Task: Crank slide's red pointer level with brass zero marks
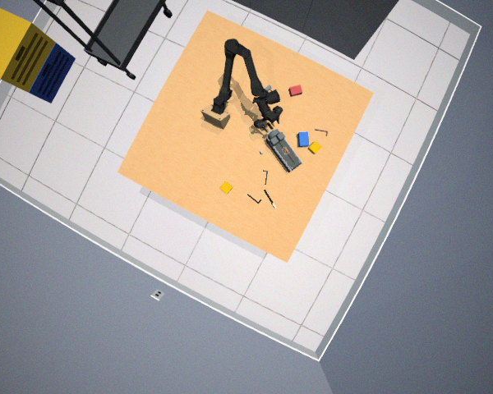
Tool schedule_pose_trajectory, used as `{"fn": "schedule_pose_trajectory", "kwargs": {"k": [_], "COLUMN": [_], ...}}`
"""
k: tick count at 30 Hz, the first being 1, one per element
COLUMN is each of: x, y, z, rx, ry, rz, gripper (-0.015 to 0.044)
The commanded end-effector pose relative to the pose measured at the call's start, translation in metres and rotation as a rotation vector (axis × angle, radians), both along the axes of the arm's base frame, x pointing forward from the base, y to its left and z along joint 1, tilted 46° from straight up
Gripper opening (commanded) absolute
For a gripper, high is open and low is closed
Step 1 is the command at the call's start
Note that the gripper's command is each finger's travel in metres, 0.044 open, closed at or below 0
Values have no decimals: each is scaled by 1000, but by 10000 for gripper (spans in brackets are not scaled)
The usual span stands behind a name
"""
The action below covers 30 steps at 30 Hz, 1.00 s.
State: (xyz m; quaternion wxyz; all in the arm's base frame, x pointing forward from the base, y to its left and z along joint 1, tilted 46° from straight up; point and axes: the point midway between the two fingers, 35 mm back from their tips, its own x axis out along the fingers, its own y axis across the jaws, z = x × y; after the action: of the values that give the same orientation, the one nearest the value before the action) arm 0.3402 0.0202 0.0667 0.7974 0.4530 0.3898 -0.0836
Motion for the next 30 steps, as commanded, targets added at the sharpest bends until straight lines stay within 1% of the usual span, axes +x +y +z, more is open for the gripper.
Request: {"fn": "schedule_pose_trajectory", "kwargs": {"k": [1, 15, 30], "x": [-3, -3, -3], "y": [5, 20, 20], "z": [-9, -23, -23], "rx": [2, 4, 4], "ry": [16, 14, 14], "rz": [-1, -1, -1], "gripper": [440, 440, 46]}}
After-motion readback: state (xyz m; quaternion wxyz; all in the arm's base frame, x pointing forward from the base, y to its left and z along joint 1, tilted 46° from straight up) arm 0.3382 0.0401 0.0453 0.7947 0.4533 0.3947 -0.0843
